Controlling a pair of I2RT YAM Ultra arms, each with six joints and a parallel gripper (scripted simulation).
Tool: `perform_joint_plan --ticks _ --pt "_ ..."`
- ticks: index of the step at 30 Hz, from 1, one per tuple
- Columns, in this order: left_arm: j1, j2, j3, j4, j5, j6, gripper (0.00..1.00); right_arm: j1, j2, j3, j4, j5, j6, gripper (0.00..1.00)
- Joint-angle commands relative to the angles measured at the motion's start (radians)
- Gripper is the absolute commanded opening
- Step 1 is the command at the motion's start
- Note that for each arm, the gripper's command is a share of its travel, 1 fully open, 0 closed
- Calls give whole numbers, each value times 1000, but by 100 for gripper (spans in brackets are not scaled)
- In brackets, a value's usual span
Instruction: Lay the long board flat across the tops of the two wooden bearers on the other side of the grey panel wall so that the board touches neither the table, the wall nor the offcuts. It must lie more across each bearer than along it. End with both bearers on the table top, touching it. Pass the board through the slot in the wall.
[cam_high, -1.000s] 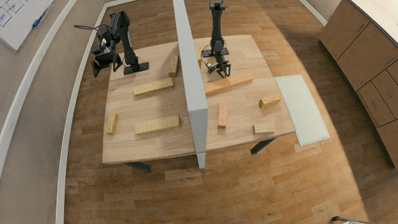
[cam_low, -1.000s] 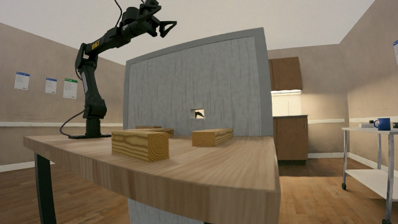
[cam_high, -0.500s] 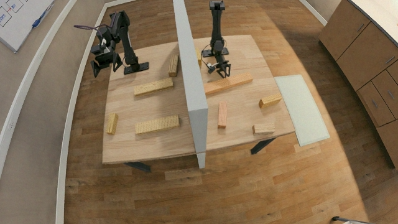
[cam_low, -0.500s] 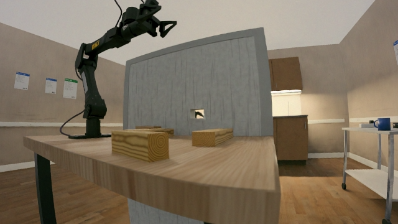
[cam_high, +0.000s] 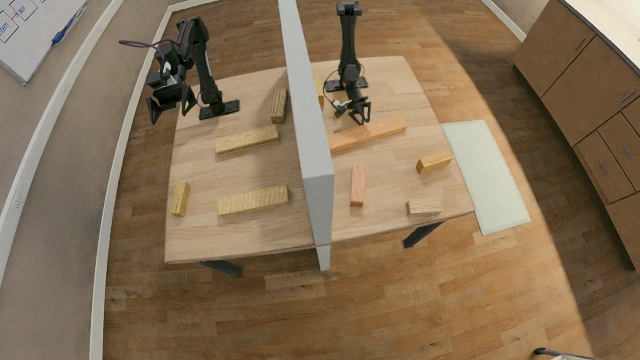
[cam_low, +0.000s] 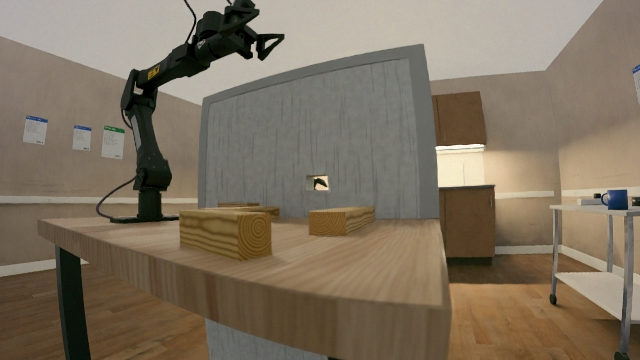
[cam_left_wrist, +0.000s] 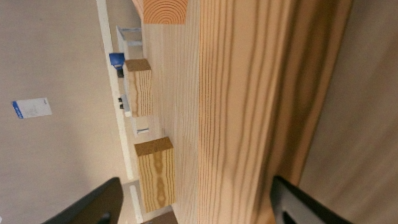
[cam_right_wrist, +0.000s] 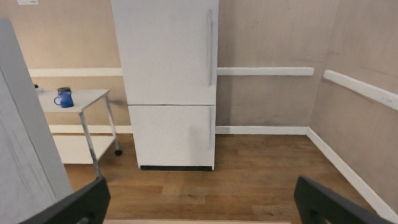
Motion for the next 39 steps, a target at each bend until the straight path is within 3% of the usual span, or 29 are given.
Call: perform_joint_plan --ticks 1,18,39 --pt "6 -17 42 -36 0 -9 78 -2 -21 43 -7 10 5 100" --pt "7 -71 60 -51 1 -9 78 -2 -21 43 -7 10 5 100" --pt "11 -198 101 -264 3 -8 78 -2 -21 43 -7 10 5 100"
